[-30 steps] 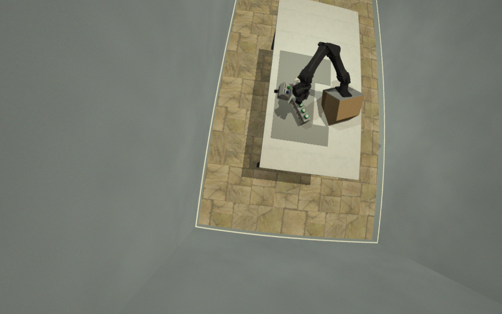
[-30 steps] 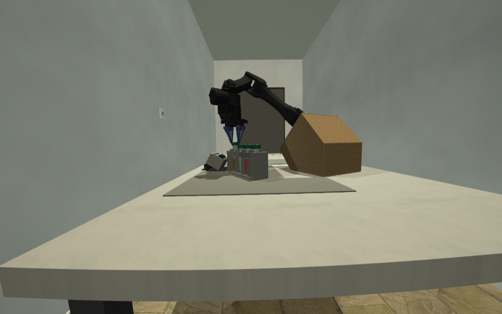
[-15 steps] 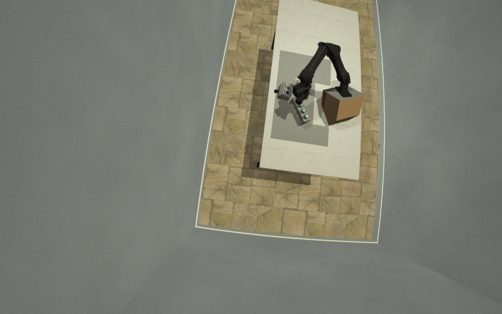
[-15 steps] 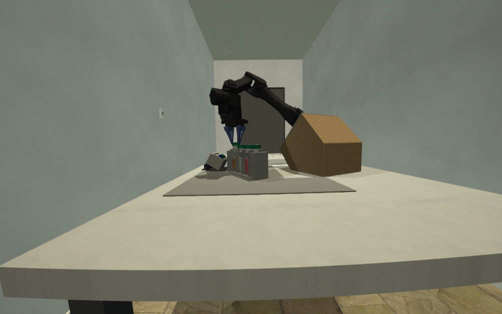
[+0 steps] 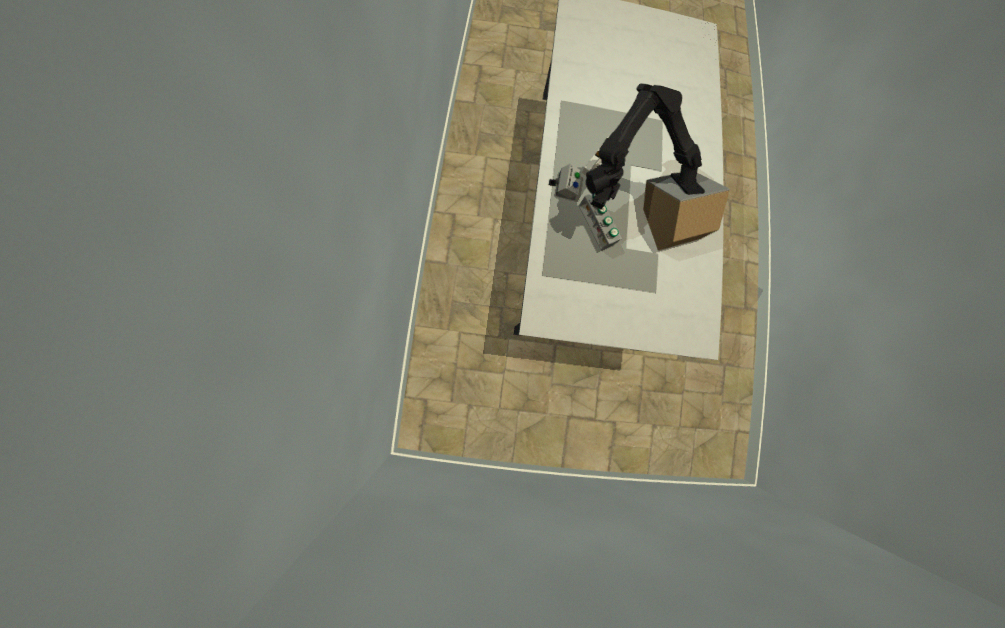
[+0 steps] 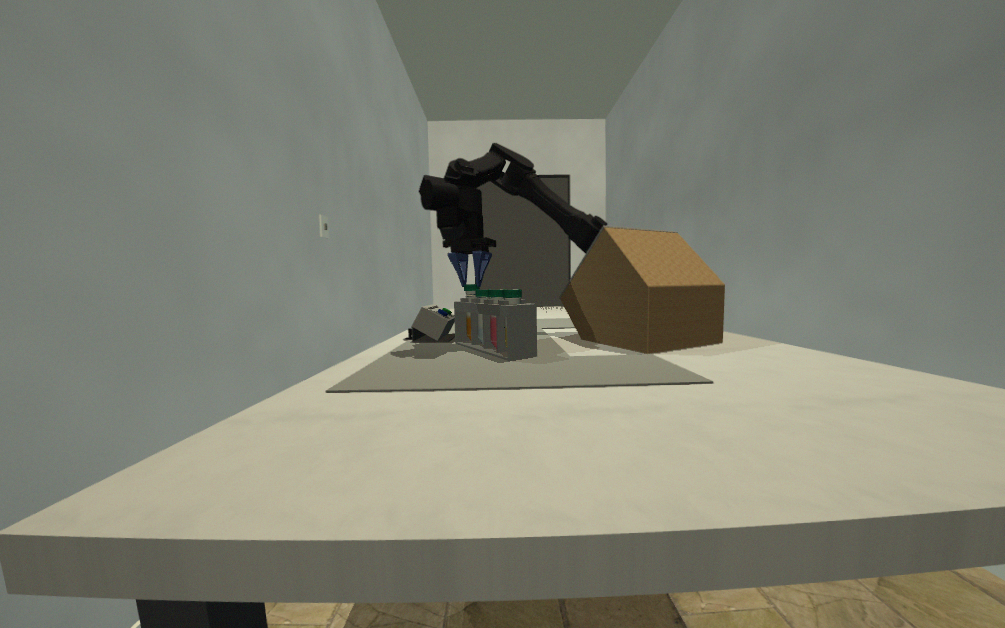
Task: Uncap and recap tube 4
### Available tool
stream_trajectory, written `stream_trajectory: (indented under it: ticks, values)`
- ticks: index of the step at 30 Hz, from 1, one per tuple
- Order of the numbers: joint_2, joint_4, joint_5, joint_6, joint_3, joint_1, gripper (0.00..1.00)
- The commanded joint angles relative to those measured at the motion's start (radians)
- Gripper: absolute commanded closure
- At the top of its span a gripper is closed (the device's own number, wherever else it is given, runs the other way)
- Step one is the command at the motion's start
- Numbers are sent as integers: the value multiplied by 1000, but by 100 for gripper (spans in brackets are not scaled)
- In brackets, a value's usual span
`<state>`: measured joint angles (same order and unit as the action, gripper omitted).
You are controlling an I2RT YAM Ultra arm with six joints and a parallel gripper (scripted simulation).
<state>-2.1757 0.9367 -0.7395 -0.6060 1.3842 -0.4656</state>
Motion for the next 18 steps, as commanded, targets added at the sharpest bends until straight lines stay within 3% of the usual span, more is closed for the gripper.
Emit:
stream_trajectory:
  ticks: [1,18]
  values:
    - [27,3,1,8,9,-22,100]
    - [26,-3,1,12,-17,-25,100]
